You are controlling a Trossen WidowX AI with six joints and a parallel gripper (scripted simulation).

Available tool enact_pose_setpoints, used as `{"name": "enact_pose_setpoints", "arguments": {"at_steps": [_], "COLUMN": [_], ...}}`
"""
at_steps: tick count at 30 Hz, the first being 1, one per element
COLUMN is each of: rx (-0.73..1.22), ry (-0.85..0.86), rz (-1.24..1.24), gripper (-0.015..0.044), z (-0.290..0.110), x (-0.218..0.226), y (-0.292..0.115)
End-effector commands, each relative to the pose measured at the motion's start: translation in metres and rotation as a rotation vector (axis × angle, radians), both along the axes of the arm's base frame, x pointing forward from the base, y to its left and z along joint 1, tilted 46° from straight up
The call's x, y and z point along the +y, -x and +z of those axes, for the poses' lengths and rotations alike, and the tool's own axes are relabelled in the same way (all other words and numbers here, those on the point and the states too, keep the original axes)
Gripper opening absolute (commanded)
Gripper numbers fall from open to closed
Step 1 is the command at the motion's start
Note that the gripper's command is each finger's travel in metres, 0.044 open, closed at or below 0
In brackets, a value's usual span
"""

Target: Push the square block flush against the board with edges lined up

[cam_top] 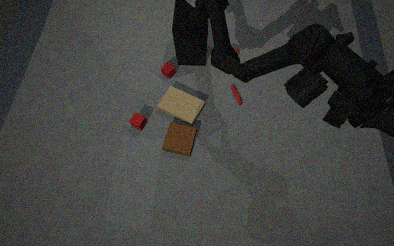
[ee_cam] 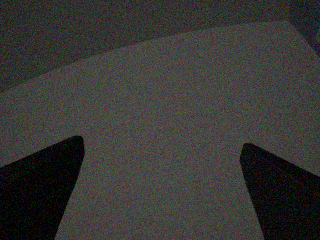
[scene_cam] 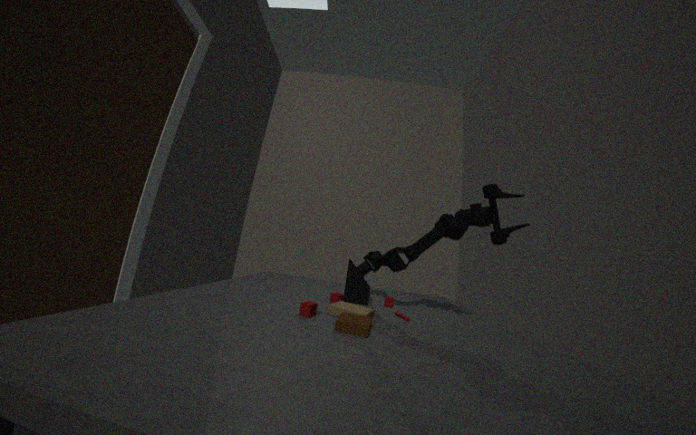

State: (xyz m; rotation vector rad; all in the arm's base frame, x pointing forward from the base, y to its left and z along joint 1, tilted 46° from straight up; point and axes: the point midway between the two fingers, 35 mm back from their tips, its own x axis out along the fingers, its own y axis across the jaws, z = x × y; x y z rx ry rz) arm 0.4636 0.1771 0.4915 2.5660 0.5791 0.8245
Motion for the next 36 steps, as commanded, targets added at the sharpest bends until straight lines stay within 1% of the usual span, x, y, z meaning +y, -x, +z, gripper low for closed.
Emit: {"name": "enact_pose_setpoints", "arguments": {"at_steps": [1,4,7,12,15,23,30,36], "rx": [0.000,-0.015,-0.079,-0.182,-0.251,-0.430,-0.555,-0.653], "ry": [0.000,0.002,0.006,-0.010,-0.042,-0.164,-0.327,-0.453], "rz": [0.000,0.002,0.008,0.029,0.055,0.122,0.164,0.202], "gripper": [0.0374,0.0295,0.0216,0.0085,0.0006,0.0000,0.0000,0.0000], "z": [0.000,0.004,0.019,0.047,0.069,0.125,0.164,0.188], "x": [0.000,0.002,0.007,0.019,0.028,0.036,0.016,-0.007], "y": [0.000,0.004,0.020,0.054,0.083,0.168,0.238,0.296]}}
